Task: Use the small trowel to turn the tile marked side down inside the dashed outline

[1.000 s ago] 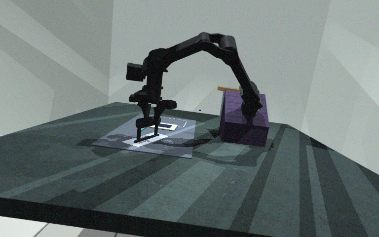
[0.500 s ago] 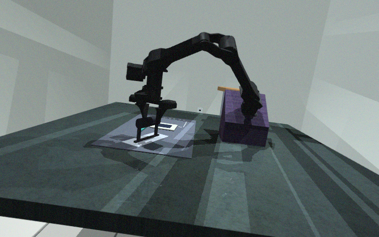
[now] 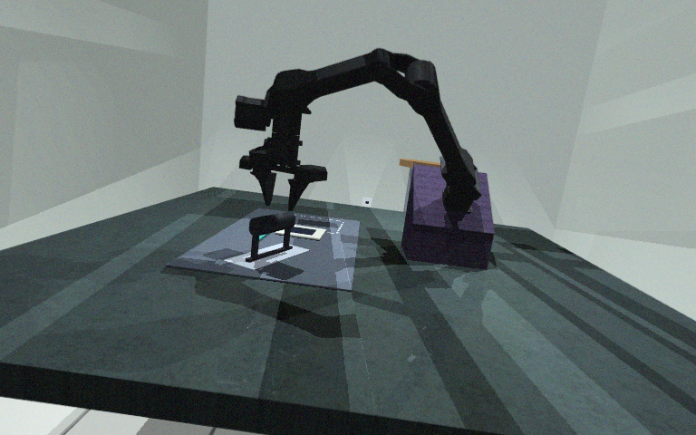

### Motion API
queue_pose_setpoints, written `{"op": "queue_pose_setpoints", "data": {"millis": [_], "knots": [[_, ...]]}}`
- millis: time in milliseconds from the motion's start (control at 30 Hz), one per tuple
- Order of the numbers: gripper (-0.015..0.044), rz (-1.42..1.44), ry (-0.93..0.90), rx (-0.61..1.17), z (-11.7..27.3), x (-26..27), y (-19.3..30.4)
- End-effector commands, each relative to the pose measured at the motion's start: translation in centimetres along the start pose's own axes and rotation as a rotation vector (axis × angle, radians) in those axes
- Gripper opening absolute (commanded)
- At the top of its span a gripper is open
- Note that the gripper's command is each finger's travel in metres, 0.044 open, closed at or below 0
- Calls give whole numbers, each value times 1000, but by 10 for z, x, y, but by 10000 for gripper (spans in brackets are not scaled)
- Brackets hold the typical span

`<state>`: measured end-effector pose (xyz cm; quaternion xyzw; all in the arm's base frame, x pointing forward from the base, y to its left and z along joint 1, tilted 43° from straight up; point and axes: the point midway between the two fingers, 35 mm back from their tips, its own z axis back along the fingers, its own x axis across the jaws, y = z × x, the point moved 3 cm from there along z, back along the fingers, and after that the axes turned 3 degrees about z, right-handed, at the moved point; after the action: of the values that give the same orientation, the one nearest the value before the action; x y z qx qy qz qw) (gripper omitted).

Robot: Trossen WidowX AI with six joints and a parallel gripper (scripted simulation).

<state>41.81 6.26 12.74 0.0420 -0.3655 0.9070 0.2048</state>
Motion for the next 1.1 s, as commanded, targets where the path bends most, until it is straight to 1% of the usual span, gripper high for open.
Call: {"op": "queue_pose_setpoints", "data": {"millis": [0, 67, 100, 133, 267, 367, 567, 733, 1067], "knots": [[270, 13, -1, -7, 8, 3, -4], [270, 13, -1, -7, 8, 3, -4], [296, 5, 3, -1, 8, 1, -2], [300, 5, 3, -1, 16, 1, -1], [300, 5, 3, -1, 19, 1, -1], [300, 11, 31, 28, 13, 4, -1], [300, 30, 165, 125, -7, 13, 0], [300, 36, 291, 172, -19, 21, 0], [300, 24, 570, 175, -35, 41, -2]]}}
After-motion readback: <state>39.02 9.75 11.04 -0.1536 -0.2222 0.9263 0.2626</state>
